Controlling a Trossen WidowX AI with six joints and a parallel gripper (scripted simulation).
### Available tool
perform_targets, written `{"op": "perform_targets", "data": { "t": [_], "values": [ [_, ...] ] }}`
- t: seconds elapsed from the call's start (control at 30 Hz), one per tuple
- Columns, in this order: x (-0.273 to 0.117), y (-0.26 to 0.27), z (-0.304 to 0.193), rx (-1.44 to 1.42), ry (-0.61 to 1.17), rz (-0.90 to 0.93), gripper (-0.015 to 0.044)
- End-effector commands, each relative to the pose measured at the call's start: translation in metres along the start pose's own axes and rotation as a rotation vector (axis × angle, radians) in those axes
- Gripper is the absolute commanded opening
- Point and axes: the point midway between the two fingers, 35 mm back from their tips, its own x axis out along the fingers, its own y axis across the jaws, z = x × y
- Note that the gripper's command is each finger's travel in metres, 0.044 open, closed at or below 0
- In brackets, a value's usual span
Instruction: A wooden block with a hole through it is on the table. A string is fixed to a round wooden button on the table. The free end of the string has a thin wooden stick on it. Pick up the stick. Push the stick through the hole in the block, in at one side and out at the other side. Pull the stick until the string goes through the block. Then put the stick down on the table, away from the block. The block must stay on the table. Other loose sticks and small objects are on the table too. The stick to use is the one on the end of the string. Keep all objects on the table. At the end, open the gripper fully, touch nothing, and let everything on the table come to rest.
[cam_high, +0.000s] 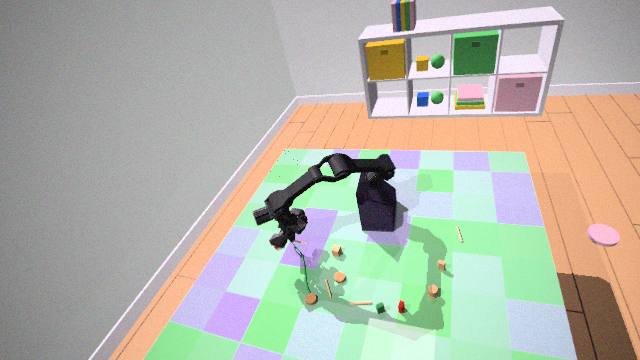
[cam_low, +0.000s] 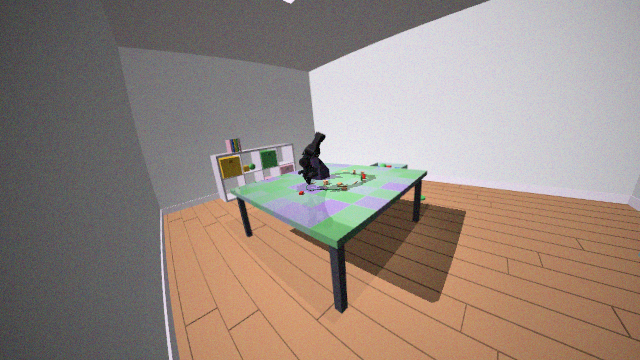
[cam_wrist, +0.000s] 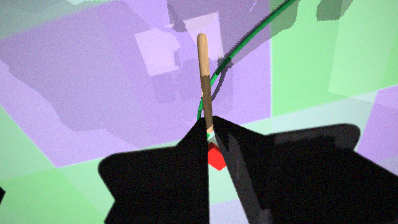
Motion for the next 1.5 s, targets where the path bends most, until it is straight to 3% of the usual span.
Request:
{"op": "perform_targets", "data": {
  "t": [0.0,1.47],
  "values": [
    [0.005,0.003,0.002,0.001,-0.001,0.0,0.0],
    [0.034,0.026,0.026,0.002,-0.005,0.001,0.0]
  ]
}}
